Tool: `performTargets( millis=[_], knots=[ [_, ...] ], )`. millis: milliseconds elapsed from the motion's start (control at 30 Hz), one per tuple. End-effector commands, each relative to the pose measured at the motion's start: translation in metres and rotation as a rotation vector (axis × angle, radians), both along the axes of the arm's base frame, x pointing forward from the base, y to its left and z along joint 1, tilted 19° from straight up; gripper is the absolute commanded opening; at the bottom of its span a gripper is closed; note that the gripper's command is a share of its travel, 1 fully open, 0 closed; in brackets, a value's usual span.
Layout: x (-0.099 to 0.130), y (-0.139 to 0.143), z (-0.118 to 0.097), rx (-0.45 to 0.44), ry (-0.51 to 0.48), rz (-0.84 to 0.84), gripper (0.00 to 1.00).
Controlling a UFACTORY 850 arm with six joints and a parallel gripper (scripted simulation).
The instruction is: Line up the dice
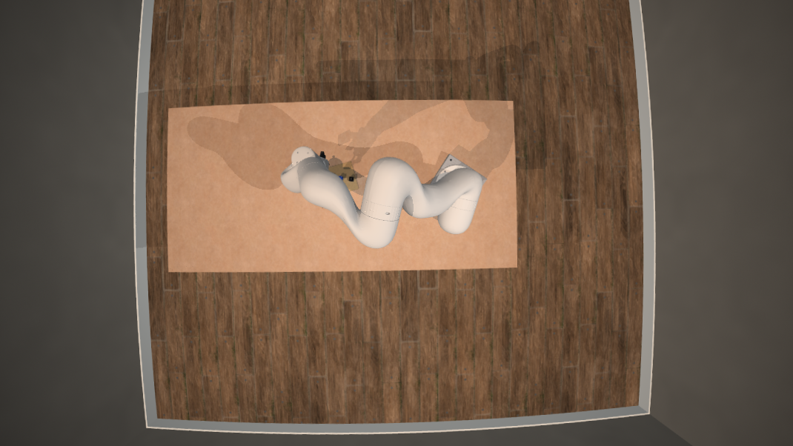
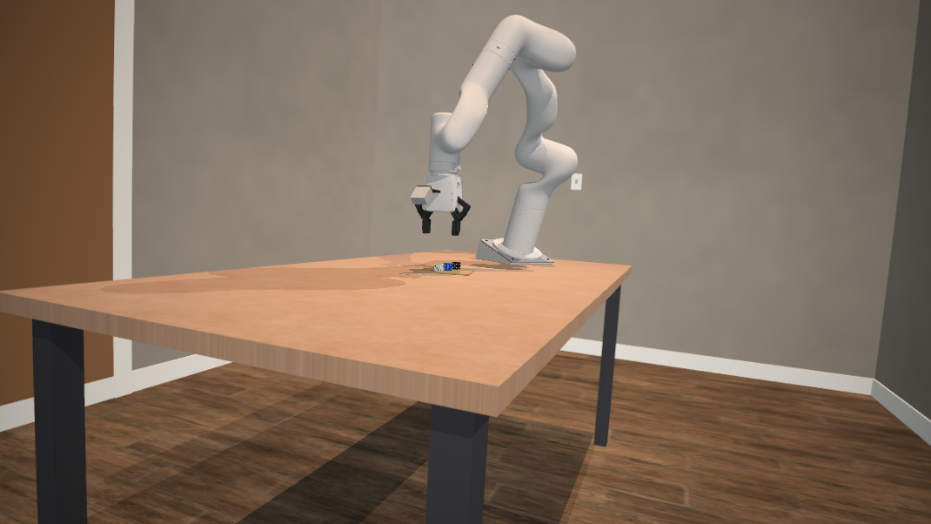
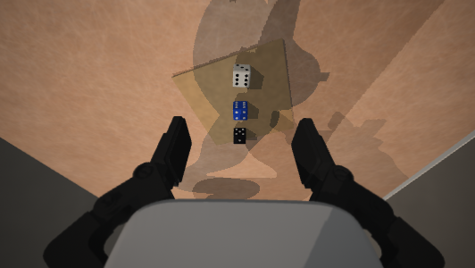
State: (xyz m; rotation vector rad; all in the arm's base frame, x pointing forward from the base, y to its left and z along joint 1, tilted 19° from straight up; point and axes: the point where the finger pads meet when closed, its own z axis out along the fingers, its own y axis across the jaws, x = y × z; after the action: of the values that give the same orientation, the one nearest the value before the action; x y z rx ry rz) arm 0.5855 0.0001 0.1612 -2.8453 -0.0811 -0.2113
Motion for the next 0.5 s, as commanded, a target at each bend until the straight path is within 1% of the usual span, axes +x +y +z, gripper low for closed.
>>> performTargets(
  millis=[0,333,467],
  knots=[
    [0.0008,-0.0003,0.001,0.0,-0.002,0.0,1.0],
    [0.0007,-0.0005,0.0016,0.0,-0.002,0.0,1.0],
    [-0.0001,-0.0022,0.0072,0.0,-0.002,0.0,1.0]
  ],
)
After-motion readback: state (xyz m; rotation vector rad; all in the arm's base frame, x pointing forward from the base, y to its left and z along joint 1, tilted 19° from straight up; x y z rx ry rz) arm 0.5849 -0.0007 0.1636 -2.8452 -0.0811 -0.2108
